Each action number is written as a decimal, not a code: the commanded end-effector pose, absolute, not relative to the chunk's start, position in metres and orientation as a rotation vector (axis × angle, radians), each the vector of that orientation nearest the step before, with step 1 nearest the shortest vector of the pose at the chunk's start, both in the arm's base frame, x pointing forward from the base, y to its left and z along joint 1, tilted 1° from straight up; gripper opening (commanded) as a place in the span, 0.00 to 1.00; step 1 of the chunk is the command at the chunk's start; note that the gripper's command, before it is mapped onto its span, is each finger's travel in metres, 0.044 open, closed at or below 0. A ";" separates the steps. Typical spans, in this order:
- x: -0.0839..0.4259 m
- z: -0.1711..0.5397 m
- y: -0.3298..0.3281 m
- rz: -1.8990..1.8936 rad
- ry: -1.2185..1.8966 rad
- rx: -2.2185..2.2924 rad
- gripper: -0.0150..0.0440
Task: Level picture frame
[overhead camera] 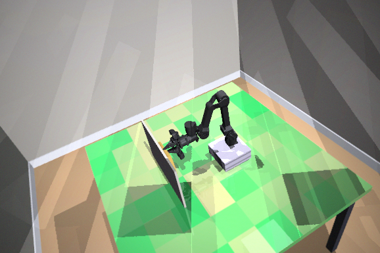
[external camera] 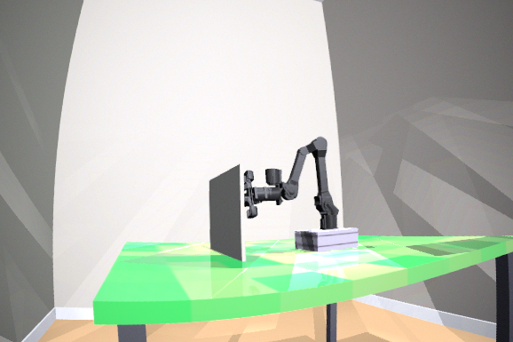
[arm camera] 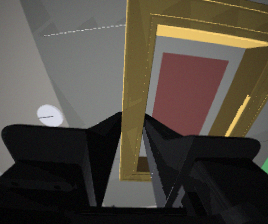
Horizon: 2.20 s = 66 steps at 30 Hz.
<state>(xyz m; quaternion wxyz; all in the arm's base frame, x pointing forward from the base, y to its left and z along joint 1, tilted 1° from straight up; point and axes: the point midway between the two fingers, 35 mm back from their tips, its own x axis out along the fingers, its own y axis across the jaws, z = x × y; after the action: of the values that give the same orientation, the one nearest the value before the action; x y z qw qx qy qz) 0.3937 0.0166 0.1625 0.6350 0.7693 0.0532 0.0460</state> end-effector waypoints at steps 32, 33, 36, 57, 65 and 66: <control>0.393 0.158 0.018 0.116 0.108 1.760 0.25; 0.393 0.158 0.018 0.116 0.108 1.760 0.25; 0.393 0.157 0.018 0.115 0.108 1.760 0.25; 0.393 0.154 0.019 0.111 0.117 1.714 0.25; 0.394 0.154 0.019 0.112 0.114 1.669 0.25; 0.394 0.154 0.019 0.112 0.114 1.669 0.25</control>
<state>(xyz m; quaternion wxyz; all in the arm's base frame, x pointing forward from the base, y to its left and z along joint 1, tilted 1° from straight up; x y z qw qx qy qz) 0.3935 0.0192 0.1536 0.6636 0.7447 0.0517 0.0492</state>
